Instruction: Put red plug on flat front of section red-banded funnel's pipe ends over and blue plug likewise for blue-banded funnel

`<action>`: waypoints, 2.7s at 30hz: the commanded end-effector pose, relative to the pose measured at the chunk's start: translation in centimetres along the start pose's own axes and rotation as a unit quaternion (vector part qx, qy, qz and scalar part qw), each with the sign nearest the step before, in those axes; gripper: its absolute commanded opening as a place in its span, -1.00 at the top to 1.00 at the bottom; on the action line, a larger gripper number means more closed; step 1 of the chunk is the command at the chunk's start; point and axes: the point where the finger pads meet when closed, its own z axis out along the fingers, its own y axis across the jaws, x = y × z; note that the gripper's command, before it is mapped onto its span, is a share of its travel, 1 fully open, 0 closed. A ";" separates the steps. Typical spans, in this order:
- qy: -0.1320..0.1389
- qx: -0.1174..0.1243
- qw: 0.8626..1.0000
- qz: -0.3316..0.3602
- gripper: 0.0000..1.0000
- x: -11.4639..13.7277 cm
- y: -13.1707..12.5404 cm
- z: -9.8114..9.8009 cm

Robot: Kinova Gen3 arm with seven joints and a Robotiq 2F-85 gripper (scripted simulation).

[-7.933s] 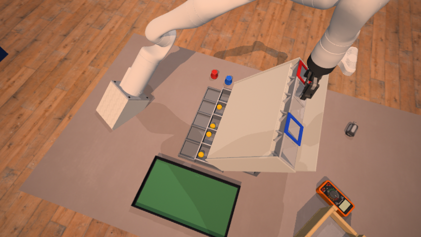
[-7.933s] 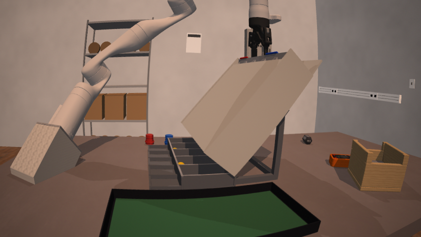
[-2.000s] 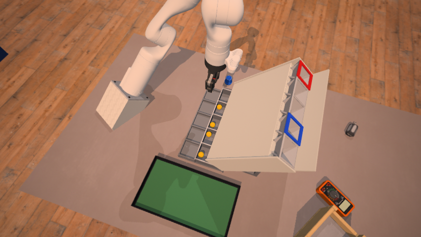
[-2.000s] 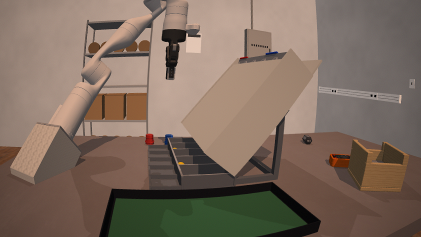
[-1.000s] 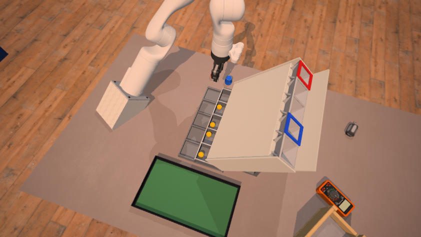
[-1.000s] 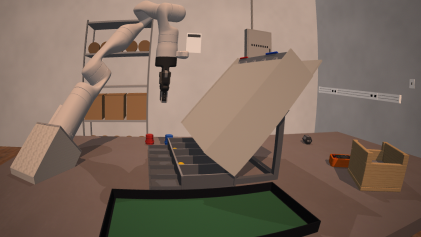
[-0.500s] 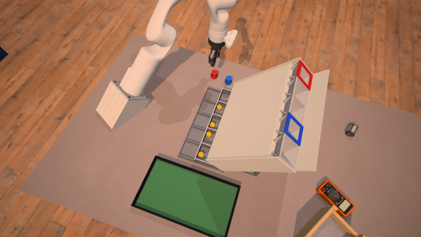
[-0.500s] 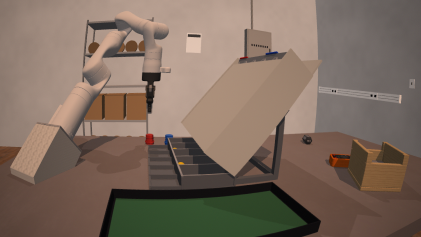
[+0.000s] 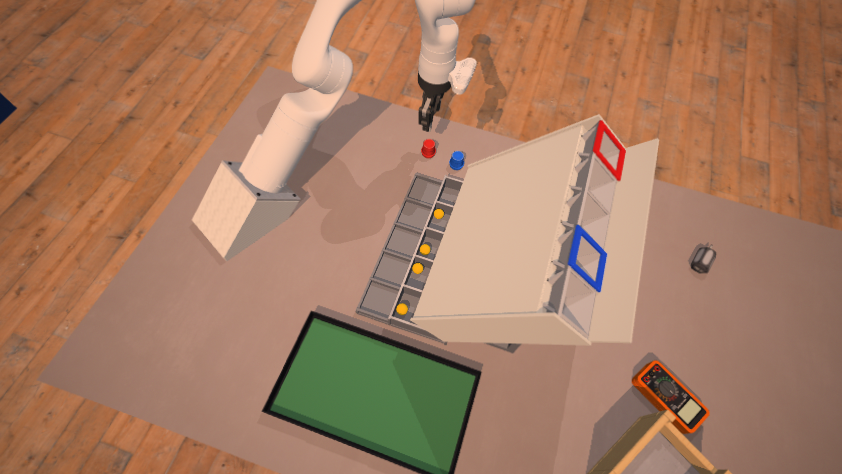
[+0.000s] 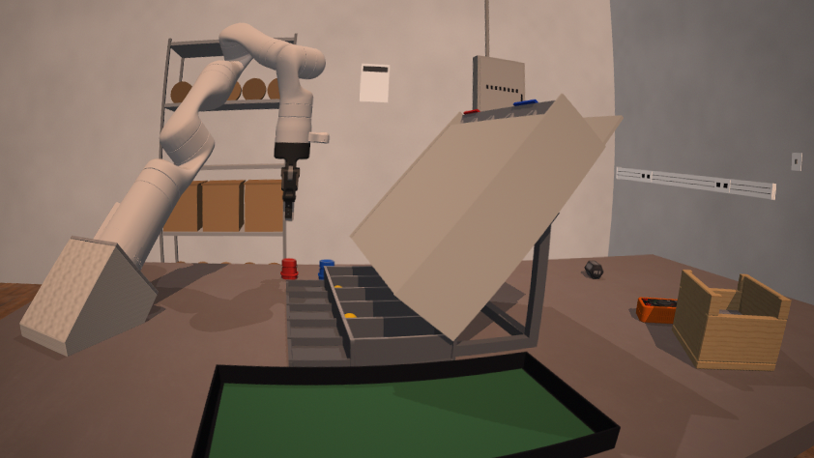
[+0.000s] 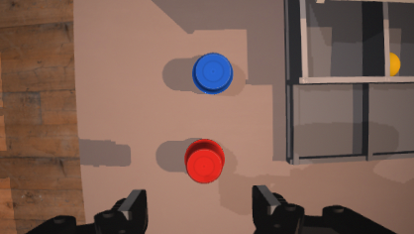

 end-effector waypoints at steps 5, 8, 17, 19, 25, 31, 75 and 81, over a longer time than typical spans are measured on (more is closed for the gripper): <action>0.000 0.000 1.000 0.000 -0.39 0.2 0.2 8.1; 0.000 0.000 1.000 0.000 -0.39 0.2 0.3 9.1; 0.000 0.000 1.000 0.000 -0.39 0.2 0.3 9.1; 0.012 -0.018 1.000 0.000 -0.39 0.2 0.4 9.1; 0.012 -0.018 1.000 0.000 -0.39 0.2 0.4 9.1; 0.012 -0.018 1.000 0.000 -0.39 0.2 0.4 9.1; 0.013 -0.019 1.000 0.001 1.00 0.3 0.4 11.4; 0.013 -0.019 1.000 0.001 1.00 0.3 0.4 11.4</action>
